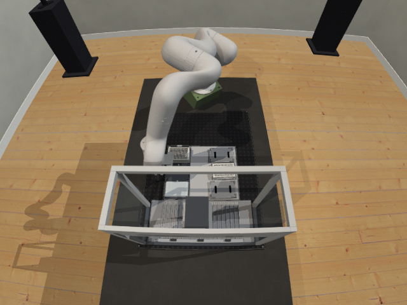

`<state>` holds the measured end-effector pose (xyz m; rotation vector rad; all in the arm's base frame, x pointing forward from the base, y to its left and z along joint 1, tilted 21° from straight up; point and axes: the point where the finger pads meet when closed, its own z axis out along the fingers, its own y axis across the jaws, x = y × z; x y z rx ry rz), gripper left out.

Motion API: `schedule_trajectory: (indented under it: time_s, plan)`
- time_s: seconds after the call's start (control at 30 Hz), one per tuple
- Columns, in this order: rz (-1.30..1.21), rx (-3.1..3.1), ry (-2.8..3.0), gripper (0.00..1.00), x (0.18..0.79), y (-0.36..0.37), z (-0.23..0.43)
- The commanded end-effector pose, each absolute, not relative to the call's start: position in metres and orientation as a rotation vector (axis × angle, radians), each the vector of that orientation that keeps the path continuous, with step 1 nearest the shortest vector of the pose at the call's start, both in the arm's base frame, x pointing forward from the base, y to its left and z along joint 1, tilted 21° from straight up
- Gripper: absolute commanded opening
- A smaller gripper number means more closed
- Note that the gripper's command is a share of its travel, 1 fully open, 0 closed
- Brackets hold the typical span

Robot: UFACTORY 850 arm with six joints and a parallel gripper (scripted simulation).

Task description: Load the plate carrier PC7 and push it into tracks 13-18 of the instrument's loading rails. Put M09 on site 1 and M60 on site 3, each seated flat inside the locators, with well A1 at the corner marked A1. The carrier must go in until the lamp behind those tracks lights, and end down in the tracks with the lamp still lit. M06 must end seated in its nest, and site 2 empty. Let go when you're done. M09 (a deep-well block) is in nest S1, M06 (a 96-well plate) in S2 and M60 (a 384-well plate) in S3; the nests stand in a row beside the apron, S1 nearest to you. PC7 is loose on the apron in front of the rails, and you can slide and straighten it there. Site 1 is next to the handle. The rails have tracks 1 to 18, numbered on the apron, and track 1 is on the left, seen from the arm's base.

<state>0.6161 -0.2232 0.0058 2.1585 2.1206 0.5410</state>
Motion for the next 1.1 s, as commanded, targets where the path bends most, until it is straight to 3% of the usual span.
schedule_trajectory:
  time_s: [0.0, 1.07]
  plan:
    - [0.541, 2.157, 2.119, 1.00, 0.617, -0.227, 0.006]
    - [0.541, 2.157, 2.119, 1.00, 0.617, -0.246, 0.002]
